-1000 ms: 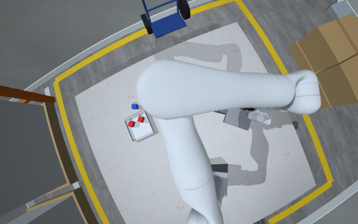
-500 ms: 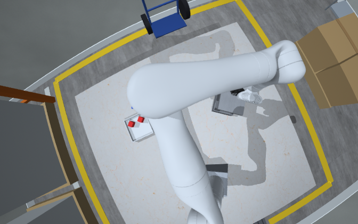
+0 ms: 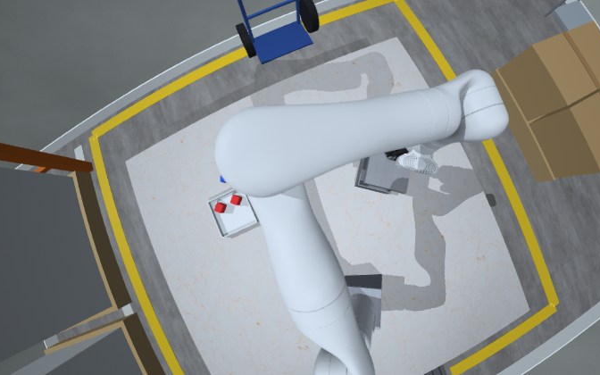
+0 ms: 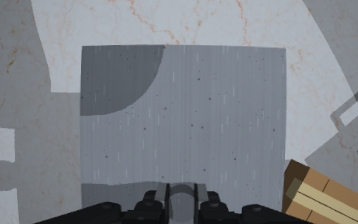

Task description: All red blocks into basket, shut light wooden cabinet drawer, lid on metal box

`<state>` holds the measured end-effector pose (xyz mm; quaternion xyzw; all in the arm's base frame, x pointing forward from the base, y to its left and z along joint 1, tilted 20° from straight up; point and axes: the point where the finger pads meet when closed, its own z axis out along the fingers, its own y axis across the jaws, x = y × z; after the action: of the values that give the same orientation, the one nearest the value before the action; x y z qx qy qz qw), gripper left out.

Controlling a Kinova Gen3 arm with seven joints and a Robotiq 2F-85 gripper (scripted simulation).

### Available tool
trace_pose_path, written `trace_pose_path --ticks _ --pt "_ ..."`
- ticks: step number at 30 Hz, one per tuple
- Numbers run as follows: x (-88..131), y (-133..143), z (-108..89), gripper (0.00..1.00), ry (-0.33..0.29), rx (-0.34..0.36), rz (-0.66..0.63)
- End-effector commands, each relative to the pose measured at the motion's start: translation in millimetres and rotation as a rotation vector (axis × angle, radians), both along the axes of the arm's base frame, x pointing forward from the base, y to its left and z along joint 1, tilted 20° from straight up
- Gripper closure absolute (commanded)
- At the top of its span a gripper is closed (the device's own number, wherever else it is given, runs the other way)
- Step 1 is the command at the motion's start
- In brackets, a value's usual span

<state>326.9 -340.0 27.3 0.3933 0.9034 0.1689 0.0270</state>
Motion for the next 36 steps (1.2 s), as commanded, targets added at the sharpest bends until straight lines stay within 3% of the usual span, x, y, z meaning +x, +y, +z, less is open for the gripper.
trace_pose_path --ticks 1,36 --pt "1 0 -1.7 0.9 -0.001 -0.001 -0.001" --pt "11 15 -53.3 0.9 -0.001 -0.001 -0.001"
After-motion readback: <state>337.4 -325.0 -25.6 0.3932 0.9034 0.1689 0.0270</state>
